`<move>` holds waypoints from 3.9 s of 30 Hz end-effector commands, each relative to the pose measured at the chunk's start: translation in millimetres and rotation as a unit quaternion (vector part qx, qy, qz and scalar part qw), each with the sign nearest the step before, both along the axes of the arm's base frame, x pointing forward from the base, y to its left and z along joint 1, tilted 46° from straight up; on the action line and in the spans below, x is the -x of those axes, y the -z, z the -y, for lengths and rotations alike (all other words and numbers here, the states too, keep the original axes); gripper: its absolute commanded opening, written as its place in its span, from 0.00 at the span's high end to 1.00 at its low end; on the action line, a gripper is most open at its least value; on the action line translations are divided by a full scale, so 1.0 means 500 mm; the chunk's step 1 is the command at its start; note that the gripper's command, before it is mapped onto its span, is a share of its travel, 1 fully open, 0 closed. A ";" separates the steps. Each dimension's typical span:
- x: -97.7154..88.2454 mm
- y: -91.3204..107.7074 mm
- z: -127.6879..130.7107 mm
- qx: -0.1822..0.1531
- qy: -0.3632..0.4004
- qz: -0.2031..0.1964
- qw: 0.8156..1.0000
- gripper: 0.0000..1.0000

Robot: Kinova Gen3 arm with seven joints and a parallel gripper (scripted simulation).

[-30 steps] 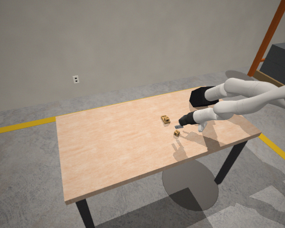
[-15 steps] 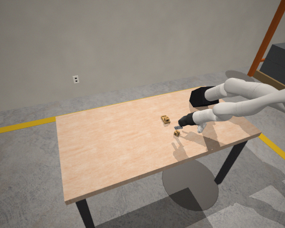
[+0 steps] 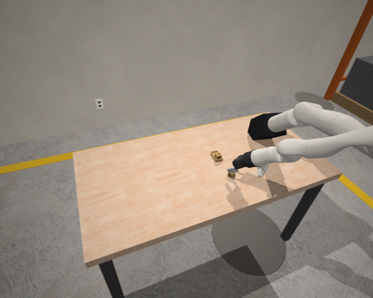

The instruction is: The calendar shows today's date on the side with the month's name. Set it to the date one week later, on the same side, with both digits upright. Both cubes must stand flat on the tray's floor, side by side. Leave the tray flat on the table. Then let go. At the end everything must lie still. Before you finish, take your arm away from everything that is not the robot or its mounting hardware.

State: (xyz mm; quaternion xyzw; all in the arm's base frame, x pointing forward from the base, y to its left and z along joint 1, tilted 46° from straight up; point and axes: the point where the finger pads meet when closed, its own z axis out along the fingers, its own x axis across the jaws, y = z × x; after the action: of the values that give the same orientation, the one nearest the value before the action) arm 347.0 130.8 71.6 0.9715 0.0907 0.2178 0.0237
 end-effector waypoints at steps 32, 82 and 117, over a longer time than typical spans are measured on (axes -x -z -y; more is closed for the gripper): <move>-0.014 0.052 -0.055 -0.002 0.001 0.000 1.000 0.13; -0.014 0.052 -0.055 -0.002 0.001 0.000 1.000 0.43; 0.003 0.014 -0.003 0.003 0.006 -0.004 1.000 0.43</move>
State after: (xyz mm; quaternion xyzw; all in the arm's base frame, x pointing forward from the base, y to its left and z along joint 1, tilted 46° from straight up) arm 348.5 141.8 56.1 0.9725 0.0869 0.2143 0.0276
